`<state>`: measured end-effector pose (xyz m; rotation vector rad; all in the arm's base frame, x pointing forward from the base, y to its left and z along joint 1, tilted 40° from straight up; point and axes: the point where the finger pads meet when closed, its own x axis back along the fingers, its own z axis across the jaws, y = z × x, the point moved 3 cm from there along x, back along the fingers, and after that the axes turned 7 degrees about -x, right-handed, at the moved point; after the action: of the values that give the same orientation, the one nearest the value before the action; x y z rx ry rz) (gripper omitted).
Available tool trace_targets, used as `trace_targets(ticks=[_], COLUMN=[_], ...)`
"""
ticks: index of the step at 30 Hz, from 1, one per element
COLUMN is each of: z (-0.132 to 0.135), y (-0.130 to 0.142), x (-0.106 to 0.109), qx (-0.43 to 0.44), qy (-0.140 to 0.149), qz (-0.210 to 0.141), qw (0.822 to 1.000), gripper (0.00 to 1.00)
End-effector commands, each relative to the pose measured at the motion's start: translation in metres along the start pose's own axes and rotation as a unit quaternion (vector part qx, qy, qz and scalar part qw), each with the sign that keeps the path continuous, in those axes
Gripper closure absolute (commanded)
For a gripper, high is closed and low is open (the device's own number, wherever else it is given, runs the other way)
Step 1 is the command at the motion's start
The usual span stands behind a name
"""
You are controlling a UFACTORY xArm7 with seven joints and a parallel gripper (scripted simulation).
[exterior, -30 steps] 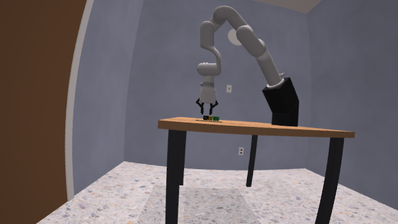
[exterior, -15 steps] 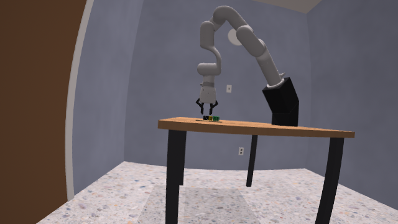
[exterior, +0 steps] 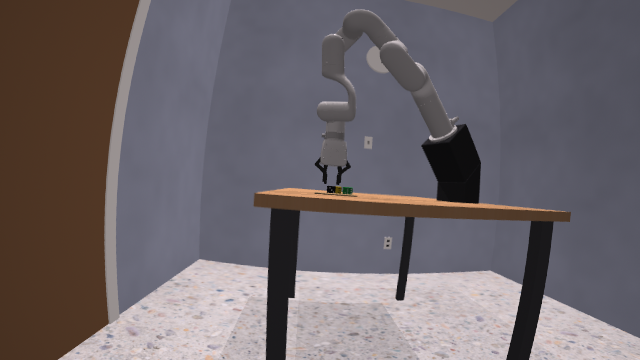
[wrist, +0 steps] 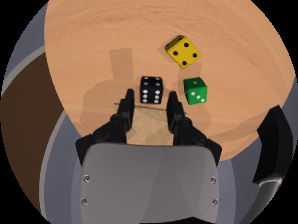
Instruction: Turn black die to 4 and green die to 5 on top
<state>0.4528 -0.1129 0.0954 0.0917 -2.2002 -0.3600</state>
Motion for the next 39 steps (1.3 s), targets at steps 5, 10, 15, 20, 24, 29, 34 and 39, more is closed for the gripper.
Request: trace_targets(ticks=[5, 10, 15, 20, 24, 29, 34, 39], z=[-0.0008, -0.0008, -0.0008, -0.0008, -0.0008, -0.0008, -0.0008, -0.0008], y=[-0.0008, -0.0008, -0.0008, -0.0008, -0.0008, -0.0008, -0.0008, -0.0008], x=[0.0007, 0.0007, 0.0007, 0.0007, 0.0007, 0.0007, -0.0005, -0.0034], qx=[0.0, 0.0, 0.0, 0.0, 0.0, 0.0, 0.0, 0.0], qy=[-0.001, -0.001, -0.001, -0.001, -0.001, -0.001, -0.001, -0.001], qz=[0.001, 0.001, 0.001, 0.001, 0.001, 0.001, 0.001, 0.001], qw=[1.0, 1.0, 1.0, 1.0, 1.0, 1.0, 1.0, 1.0], gripper=[0.53, 0.53, 0.53, 0.53, 0.53, 0.53, 0.53, 0.53])
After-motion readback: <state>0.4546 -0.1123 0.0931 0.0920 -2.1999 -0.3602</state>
